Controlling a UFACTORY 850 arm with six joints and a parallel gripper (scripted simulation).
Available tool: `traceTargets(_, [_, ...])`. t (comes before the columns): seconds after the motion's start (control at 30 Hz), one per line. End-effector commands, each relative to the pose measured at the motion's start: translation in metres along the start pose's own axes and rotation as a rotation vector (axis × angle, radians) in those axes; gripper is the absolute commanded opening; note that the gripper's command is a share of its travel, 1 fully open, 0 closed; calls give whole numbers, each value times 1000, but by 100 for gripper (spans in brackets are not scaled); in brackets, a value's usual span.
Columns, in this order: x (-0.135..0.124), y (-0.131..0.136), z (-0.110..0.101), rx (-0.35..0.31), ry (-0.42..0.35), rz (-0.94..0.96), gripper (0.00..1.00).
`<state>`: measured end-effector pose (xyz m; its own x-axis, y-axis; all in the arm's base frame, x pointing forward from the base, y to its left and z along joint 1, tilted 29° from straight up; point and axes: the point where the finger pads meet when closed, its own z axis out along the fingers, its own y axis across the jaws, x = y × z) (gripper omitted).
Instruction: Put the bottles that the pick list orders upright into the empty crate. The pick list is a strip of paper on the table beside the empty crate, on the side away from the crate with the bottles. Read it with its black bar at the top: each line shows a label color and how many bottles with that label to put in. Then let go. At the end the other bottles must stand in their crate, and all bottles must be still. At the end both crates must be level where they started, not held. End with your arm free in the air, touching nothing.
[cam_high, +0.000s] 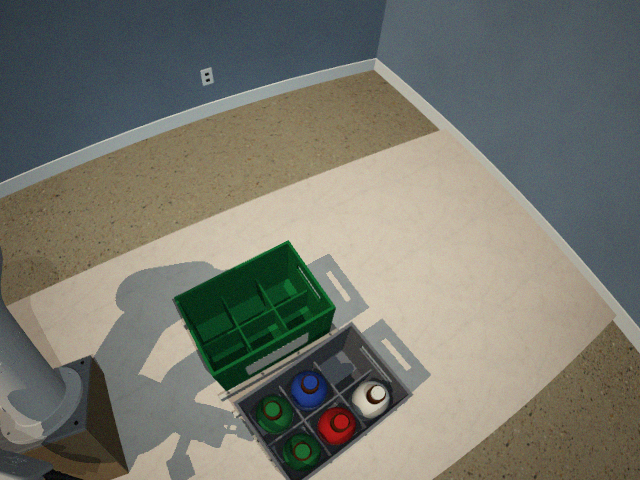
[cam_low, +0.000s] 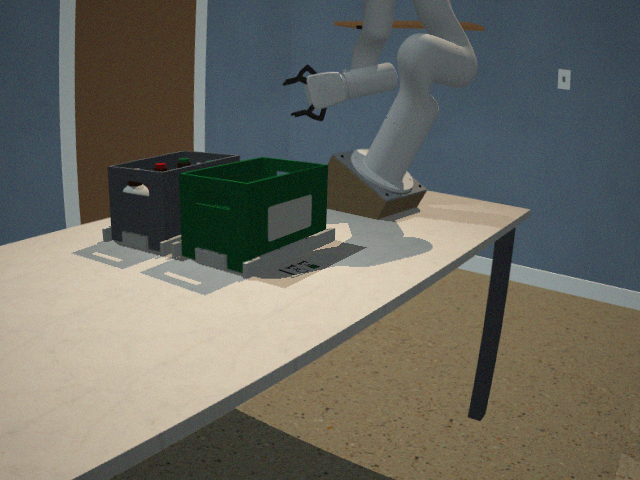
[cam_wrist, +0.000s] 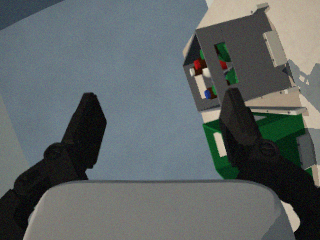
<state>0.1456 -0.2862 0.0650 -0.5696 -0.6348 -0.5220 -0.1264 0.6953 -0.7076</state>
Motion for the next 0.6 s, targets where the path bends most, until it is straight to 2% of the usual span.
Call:
traceTargets(0.0, [0,-1,0,1,0,-1,100])
traceTargets(0.53, [0,-1,0,1,0,-1,100])
traceTargets(0.57, [0,-5,-1,1,0,-1,65])
